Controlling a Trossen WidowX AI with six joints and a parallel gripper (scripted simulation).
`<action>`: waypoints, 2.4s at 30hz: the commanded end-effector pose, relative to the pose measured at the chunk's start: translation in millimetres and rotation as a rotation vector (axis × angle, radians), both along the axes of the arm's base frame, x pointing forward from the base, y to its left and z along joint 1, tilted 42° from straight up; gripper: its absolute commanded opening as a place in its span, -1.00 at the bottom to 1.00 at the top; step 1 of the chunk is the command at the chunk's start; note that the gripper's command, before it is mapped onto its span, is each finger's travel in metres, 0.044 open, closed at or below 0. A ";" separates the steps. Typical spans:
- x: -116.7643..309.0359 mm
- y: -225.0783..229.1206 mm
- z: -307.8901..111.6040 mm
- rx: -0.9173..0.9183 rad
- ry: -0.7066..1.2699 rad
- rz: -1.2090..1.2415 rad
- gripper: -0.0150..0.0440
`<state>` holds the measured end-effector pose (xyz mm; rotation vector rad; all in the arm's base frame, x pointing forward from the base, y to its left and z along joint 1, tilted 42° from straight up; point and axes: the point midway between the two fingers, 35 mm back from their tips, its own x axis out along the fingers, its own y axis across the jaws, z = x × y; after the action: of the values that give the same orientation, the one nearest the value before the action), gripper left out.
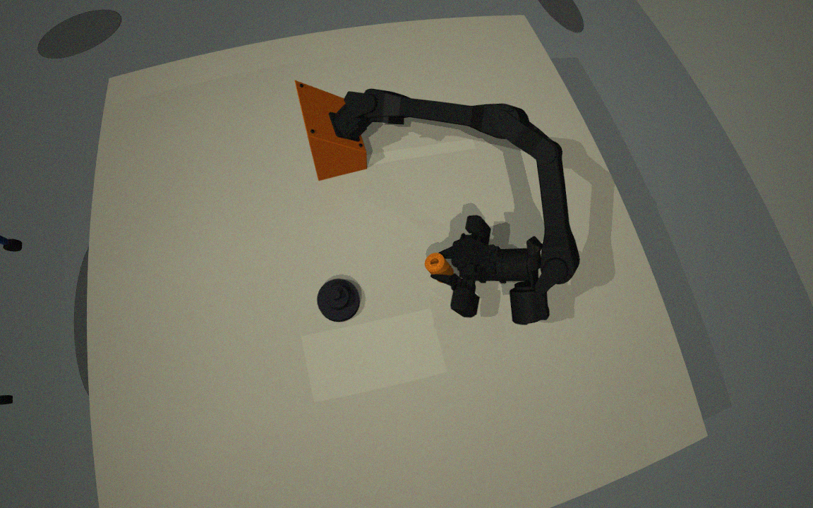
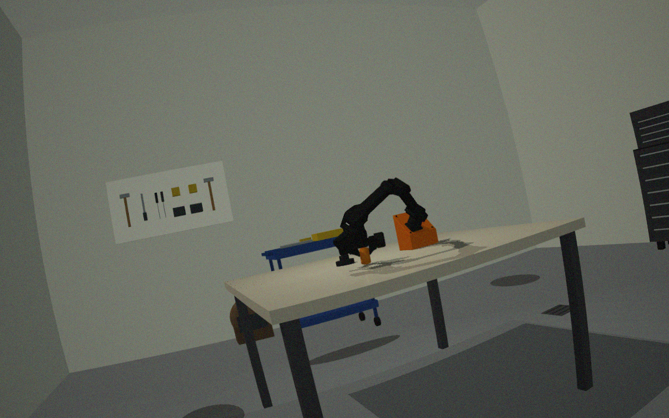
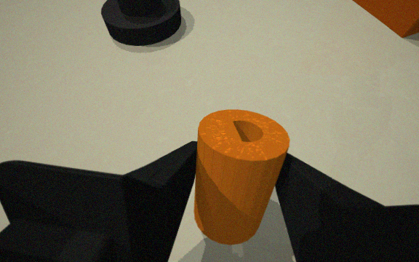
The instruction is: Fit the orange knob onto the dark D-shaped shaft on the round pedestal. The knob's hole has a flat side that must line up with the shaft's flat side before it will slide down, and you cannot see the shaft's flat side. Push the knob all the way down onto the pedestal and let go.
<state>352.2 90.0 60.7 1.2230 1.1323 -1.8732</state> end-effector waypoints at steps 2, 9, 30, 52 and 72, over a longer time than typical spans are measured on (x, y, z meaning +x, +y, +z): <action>0.1 0.0 0.0 -0.005 -0.002 0.001 0.20; 0.1 0.0 0.0 -0.005 -0.002 0.001 0.39; 0.1 0.0 0.0 -0.005 -0.002 0.001 0.57; -9.2 -55.7 60.0 0.006 -0.136 0.002 1.00; -2.0 -62.2 75.2 0.743 -0.383 -0.299 1.00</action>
<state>351.0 22.2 135.5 2.1453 1.5088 -1.3532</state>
